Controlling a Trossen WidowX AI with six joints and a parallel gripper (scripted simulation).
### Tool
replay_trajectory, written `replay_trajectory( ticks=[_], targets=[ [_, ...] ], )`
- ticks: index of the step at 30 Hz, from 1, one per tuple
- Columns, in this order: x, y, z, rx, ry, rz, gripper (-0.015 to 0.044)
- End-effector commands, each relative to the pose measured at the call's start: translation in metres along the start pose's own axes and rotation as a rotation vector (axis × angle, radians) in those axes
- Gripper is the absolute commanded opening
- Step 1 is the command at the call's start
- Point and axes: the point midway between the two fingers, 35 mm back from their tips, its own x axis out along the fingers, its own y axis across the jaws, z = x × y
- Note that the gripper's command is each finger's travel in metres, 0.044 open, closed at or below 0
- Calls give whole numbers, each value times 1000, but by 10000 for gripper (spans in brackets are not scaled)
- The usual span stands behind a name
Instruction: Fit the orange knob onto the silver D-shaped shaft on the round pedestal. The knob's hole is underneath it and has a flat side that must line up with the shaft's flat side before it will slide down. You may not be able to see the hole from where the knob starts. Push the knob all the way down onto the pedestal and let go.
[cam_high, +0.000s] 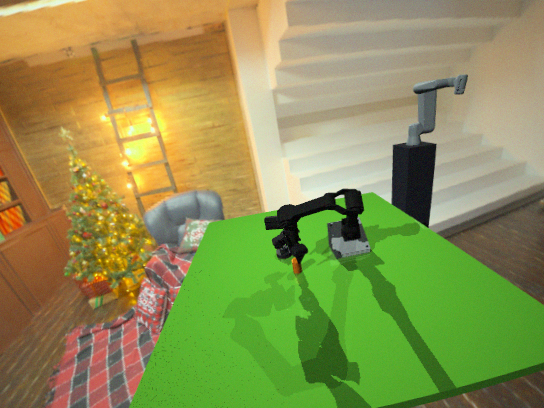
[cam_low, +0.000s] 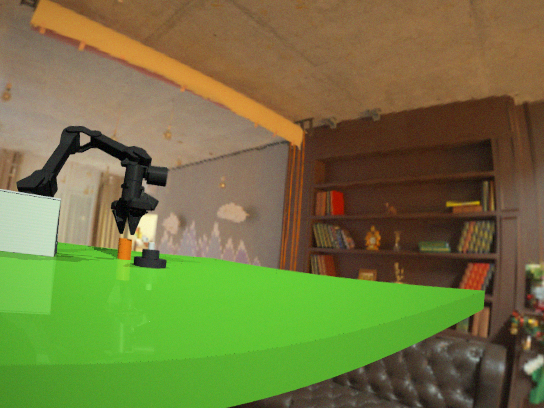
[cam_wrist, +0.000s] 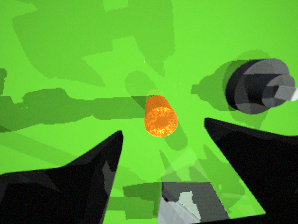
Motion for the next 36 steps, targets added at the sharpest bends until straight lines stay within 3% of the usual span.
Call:
replay_trajectory(
  ticks=[1,36],
  targets=[
    [6,0,0,5,2,1,440],
    [62,1,-1,4,1,5,440]
  ],
)
